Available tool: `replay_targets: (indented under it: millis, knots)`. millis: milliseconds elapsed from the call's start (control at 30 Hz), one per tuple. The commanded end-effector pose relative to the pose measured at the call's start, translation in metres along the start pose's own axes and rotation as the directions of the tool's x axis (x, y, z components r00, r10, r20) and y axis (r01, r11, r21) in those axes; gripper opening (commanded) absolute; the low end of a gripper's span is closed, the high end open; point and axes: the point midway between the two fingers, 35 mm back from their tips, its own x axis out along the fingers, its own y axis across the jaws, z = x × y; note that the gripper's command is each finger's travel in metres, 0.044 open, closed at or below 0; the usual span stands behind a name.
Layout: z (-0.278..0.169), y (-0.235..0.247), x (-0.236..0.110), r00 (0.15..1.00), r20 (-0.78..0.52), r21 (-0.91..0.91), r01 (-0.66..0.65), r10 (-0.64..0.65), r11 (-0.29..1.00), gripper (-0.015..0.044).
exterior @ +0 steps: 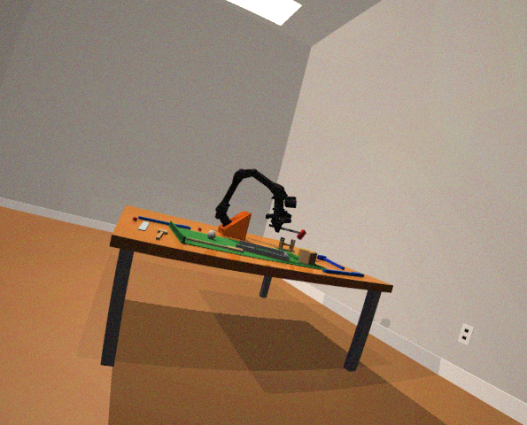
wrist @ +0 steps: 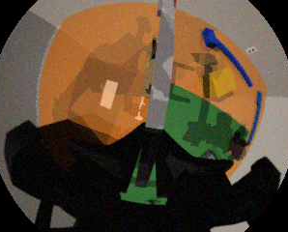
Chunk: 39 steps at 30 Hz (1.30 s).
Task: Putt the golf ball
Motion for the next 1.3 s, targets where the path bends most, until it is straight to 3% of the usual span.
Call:
replay_targets:
  millis: [0, 200, 600, 900, 1267]
  knots:
    - [0.007, 0.002, -0.027, 1.000, 0.016, 0.003, 0.004, -0.004, 1.000, 0.0000]
    - [0.002, 0.000, -0.027, 1.000, 0.007, 0.023, 0.011, -0.011, 1.000, 0.0000]
    - [-0.079, -0.020, -0.067, 0.999, -0.028, 0.450, 0.051, -0.043, 0.892, 0.0000]
    - [-0.144, -0.022, -0.090, 0.996, -0.065, 0.719, 0.087, -0.058, 0.689, 0.0000]
    - [-0.224, -0.010, -0.112, 0.991, -0.121, 0.932, 0.135, -0.062, 0.337, 0.0000]
